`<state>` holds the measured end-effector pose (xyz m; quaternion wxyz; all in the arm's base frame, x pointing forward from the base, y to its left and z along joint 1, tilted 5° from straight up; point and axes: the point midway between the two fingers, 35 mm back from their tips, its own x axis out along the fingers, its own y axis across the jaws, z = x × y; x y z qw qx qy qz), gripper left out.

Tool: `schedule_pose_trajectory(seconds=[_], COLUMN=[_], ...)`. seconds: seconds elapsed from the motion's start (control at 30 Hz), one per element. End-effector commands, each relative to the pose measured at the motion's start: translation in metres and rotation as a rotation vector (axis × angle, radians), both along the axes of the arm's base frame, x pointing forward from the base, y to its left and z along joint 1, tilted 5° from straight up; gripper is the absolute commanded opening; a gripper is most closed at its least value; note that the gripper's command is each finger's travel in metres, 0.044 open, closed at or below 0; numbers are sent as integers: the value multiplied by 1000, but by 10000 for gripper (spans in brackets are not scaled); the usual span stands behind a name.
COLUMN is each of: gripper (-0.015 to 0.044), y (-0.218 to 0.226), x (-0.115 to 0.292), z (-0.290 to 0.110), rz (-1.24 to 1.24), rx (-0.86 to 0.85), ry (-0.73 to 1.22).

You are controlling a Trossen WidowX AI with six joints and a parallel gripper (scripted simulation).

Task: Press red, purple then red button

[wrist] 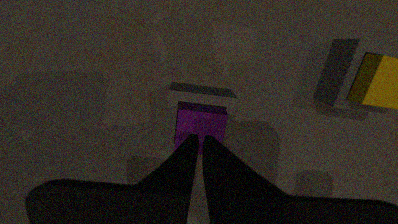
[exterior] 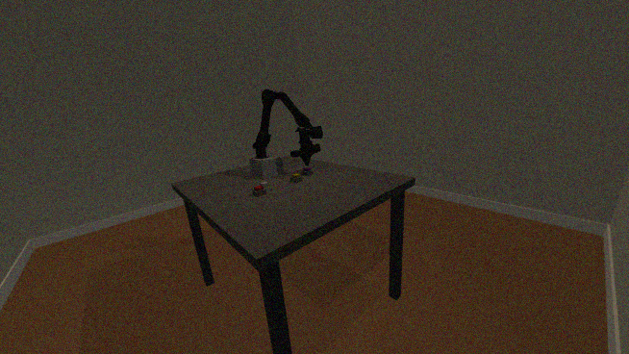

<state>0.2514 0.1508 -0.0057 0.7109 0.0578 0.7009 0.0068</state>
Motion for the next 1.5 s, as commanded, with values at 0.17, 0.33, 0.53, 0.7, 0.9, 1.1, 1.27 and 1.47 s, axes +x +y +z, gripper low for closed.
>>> schedule_pose_trajectory(seconds=[0.17,0.33,0.53,0.7,0.9,1.1,1.27,1.47], gripper=[20,20,20,20,20,20,20,20], y=[1,1,1,1,1,-1,-2,-7], x=[-3,-4,-4,-4,-4,-2,-4,-4], z=[-17,-25,-26,-26,-26,-2,9,71], rz=[-5,-5,-5,-5,-5,-4,-5,-5], rx=[0,0,0,0,0,0,0,-1], ry=[12,12,12,12,12,8,11,11])
